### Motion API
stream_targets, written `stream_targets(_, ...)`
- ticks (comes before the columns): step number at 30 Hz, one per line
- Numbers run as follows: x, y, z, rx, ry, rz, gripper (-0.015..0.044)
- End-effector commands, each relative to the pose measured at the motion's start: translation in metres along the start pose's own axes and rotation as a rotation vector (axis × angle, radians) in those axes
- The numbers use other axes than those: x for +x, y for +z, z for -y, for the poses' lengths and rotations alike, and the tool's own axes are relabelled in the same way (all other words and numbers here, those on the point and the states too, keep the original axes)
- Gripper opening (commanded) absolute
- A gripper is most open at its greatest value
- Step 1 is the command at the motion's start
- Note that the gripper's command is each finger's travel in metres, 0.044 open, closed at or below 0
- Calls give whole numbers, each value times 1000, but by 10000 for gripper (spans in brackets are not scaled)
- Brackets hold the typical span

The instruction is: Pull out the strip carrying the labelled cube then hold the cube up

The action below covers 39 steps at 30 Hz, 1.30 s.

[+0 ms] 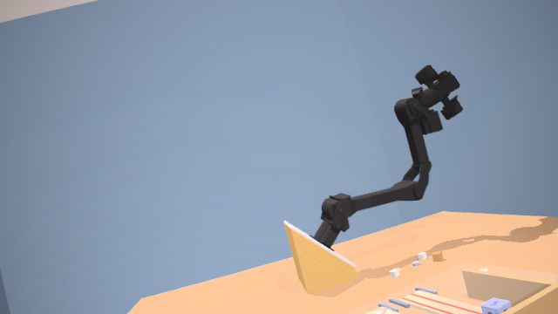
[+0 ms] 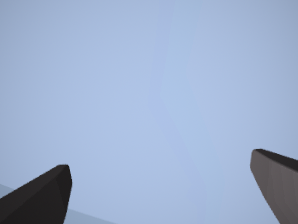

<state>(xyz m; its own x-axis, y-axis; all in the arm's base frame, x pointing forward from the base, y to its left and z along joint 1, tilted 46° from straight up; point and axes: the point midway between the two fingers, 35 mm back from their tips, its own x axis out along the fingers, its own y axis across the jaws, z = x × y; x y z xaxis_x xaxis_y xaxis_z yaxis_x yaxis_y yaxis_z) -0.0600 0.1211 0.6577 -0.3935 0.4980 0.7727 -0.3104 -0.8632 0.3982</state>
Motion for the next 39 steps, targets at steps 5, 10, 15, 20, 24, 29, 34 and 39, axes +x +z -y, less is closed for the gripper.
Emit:
stream_targets(5,-22,19,-49,98,144,110,400)
stream_targets(10,-61,44,-106,242,346,231,400)
stream_targets(15,-118,70,-158,413,585,335,400)
stream_targets(20,-186,94,-196,598,846,407,400)
stream_targets(24,-243,112,-213,737,1058,442,400)
stream_targets(29,-317,131,-220,911,1333,461,400)
stream_targets(34,-396,143,-212,1094,1639,432,400)
stream_targets(39,-472,147,-189,1260,1967,349,400)
